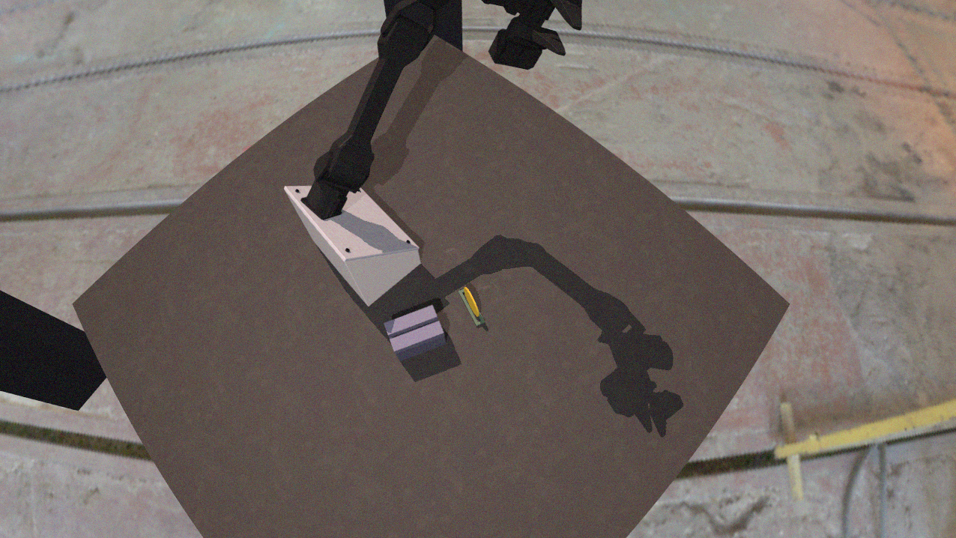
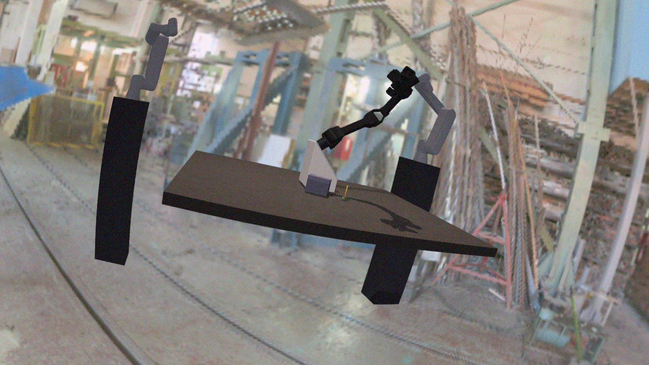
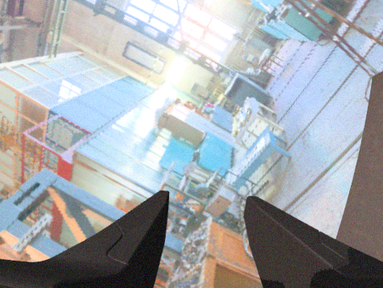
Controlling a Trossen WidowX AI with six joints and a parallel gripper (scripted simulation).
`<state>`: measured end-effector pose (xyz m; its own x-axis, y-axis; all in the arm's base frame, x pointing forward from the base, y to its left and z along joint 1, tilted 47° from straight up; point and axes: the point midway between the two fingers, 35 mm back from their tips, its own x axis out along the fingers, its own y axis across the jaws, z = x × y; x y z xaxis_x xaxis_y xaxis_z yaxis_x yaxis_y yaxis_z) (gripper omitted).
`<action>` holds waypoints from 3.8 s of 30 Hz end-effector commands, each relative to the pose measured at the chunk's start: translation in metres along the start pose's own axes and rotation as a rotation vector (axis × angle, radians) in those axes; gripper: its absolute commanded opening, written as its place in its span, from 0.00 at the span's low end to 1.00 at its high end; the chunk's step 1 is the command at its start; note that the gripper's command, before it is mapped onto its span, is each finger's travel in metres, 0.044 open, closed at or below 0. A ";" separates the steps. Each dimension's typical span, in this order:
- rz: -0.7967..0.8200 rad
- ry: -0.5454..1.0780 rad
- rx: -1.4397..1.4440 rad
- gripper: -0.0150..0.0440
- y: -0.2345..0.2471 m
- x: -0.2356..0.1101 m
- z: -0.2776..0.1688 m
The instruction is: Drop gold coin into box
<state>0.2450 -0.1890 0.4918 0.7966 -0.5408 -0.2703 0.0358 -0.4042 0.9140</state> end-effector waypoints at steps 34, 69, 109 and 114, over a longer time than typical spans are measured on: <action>-0.803 1.541 -1.002 0.53 -0.471 0.037 -0.074; -0.803 1.542 -1.003 0.53 -0.535 0.035 -0.107; -0.802 1.544 -0.998 0.25 -0.579 0.029 -0.128; -0.802 1.544 -0.998 0.25 -0.579 0.029 -0.128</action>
<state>0.3254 0.1232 -0.0051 0.1637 0.7132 -0.6816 0.4027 0.5824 0.7061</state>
